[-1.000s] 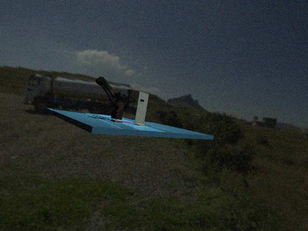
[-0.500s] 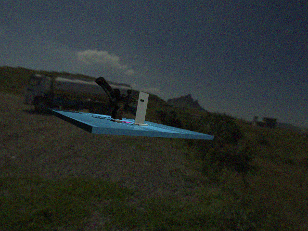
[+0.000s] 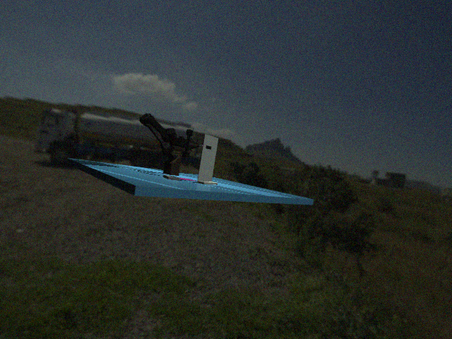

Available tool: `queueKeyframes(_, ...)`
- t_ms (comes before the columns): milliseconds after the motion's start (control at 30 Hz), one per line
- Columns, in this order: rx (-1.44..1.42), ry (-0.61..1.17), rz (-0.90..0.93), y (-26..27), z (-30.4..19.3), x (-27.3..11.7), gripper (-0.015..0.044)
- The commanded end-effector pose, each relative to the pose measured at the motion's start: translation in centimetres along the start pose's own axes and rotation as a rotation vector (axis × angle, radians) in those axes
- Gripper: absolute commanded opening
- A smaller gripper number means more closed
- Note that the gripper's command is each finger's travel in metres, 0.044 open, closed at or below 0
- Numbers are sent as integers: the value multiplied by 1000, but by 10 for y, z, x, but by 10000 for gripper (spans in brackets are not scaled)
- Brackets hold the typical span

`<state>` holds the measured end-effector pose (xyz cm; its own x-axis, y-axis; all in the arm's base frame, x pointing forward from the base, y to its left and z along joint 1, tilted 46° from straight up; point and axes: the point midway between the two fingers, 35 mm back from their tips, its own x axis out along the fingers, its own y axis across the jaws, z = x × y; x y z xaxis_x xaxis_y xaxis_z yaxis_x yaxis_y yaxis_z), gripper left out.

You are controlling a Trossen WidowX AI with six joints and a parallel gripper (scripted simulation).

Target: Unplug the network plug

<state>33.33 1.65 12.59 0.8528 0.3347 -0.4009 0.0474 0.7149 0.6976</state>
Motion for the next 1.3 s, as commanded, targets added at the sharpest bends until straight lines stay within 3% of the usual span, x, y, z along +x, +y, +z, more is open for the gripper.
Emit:
queueKeyframes(0, -1, -9, 3, 12, 2, -4, 0)
queueKeyframes(533, 0, -12, 5, 48, -2, -21, 0)
queueKeyframes(1267, 272, -240, -438, -43, -7, -1, 0)
